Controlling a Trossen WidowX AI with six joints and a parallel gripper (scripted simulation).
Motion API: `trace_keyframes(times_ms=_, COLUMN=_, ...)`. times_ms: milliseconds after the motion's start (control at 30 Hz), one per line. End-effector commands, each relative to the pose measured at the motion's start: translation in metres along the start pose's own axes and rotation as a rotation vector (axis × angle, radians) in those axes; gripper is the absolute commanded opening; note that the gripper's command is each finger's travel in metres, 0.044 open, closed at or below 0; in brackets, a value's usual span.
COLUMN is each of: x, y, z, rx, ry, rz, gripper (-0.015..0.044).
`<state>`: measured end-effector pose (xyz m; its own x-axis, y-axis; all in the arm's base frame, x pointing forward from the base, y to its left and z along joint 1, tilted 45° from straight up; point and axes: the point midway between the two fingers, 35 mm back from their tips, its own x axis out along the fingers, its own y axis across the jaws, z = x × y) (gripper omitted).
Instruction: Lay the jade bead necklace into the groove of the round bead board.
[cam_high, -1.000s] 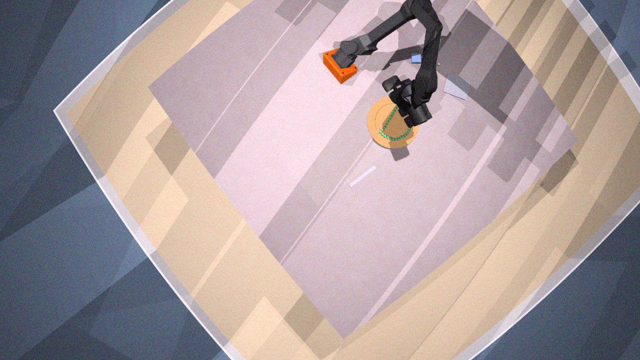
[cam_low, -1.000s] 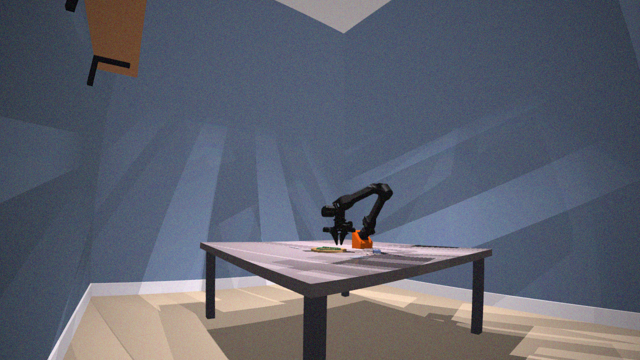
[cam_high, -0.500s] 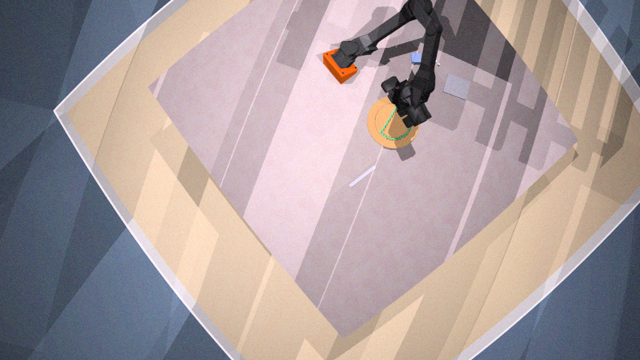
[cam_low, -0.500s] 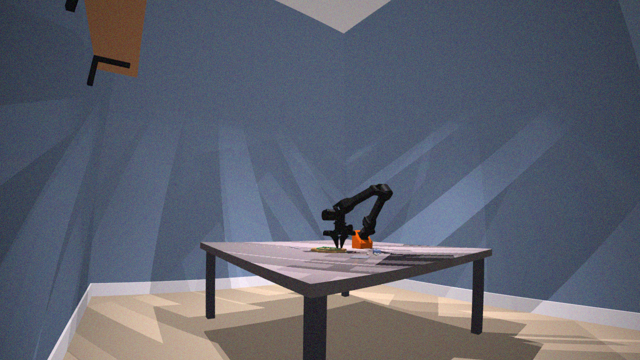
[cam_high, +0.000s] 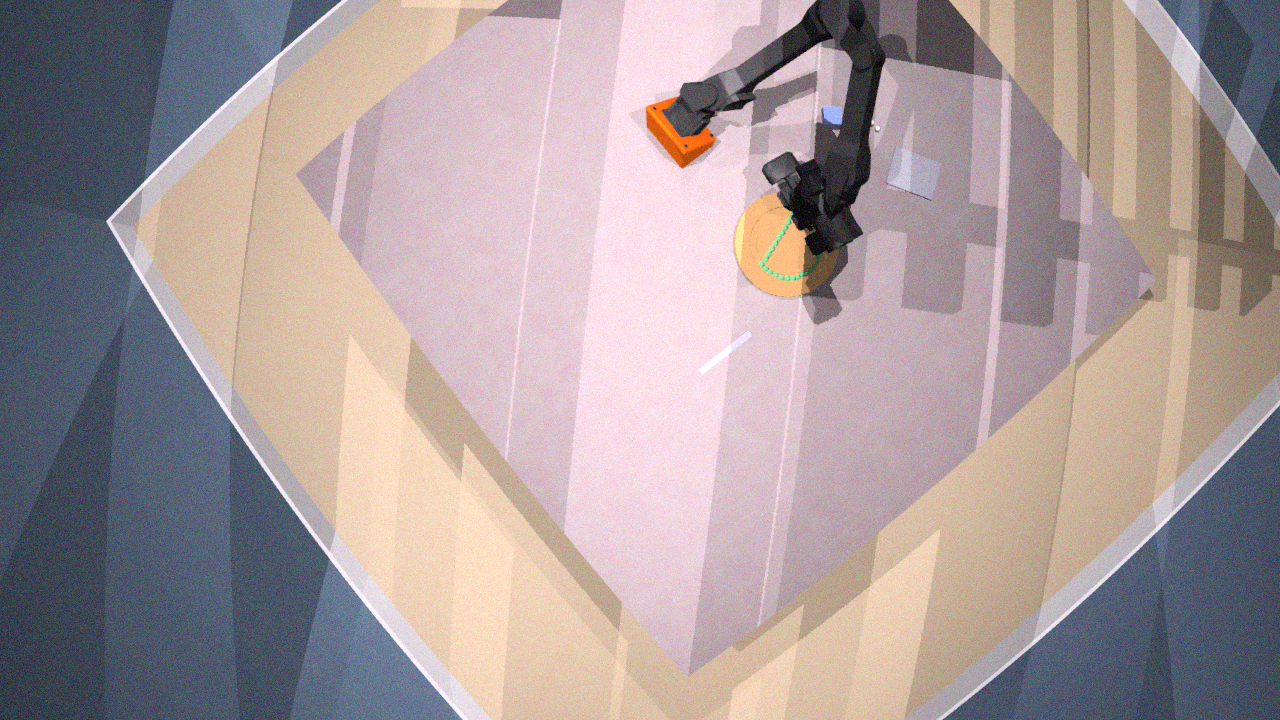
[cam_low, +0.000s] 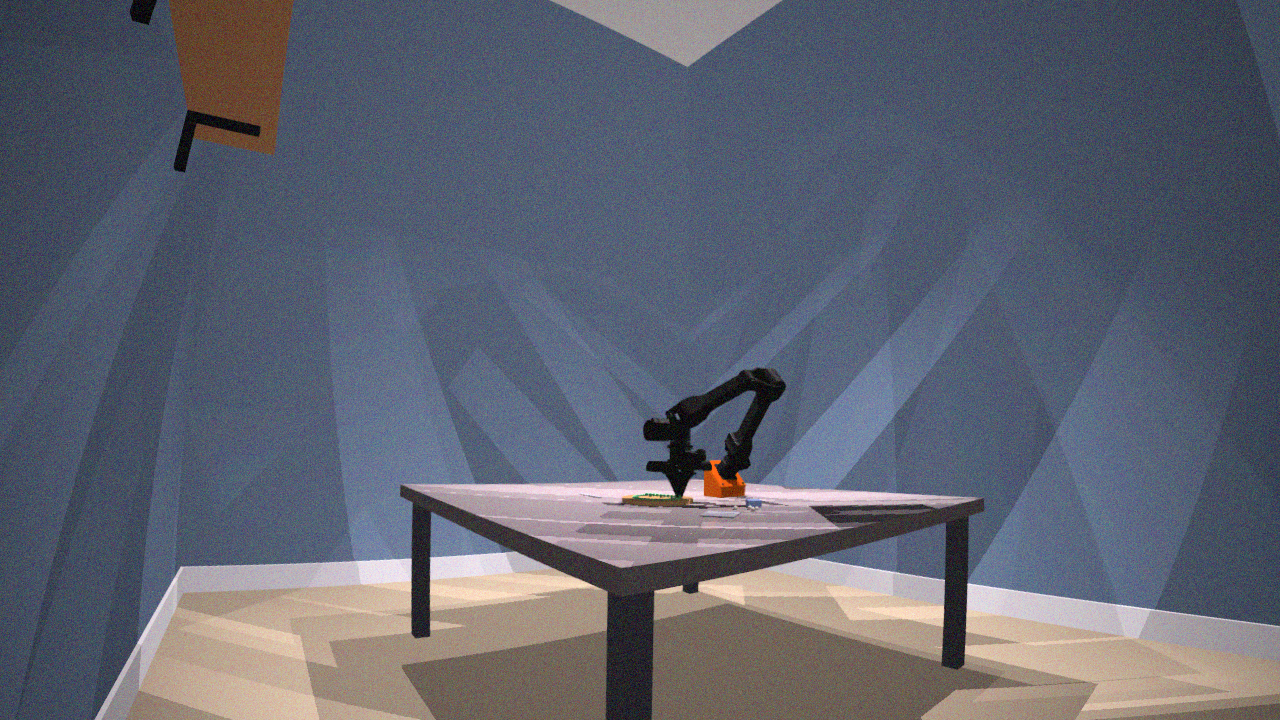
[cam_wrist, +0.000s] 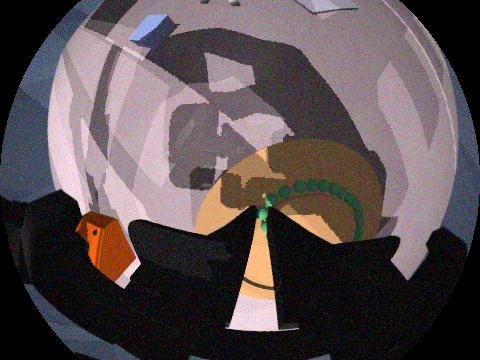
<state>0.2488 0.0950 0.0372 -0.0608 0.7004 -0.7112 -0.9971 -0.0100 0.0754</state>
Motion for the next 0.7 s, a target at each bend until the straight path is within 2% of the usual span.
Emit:
trace_keyframes(times_ms=0, x=-0.0002, y=-0.0011, z=-0.0004, rx=-0.005, ry=0.003, rz=-0.004, gripper=0.0)
trace_keyframes(times_ms=667, x=-0.0058, y=-0.0001, z=-0.0006, rx=0.002, ry=0.001, rz=-0.002, gripper=0.0)
